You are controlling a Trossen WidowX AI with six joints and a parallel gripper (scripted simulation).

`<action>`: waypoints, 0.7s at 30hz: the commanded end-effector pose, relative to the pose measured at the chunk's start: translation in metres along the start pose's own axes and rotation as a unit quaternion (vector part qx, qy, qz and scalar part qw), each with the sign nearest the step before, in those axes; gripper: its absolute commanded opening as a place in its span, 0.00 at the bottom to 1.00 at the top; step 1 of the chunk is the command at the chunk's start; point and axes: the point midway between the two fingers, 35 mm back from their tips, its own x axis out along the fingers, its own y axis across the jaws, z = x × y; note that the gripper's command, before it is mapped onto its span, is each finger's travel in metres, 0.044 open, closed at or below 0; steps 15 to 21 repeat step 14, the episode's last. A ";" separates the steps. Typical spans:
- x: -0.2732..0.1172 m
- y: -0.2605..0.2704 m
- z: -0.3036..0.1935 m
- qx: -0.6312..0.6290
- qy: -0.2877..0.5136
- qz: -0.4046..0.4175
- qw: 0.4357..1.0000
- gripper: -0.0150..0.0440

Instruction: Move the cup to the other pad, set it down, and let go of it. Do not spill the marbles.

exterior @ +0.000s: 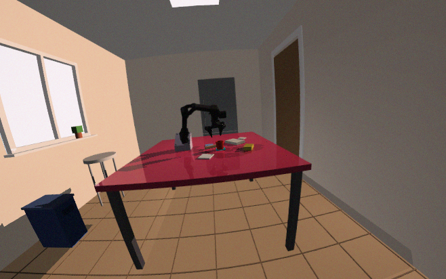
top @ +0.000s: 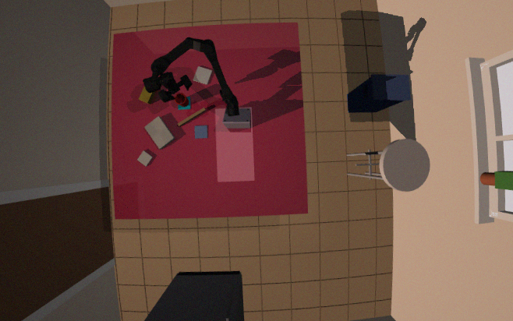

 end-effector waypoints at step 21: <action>-0.029 -0.001 0.001 0.002 -0.001 0.003 1.000 1.00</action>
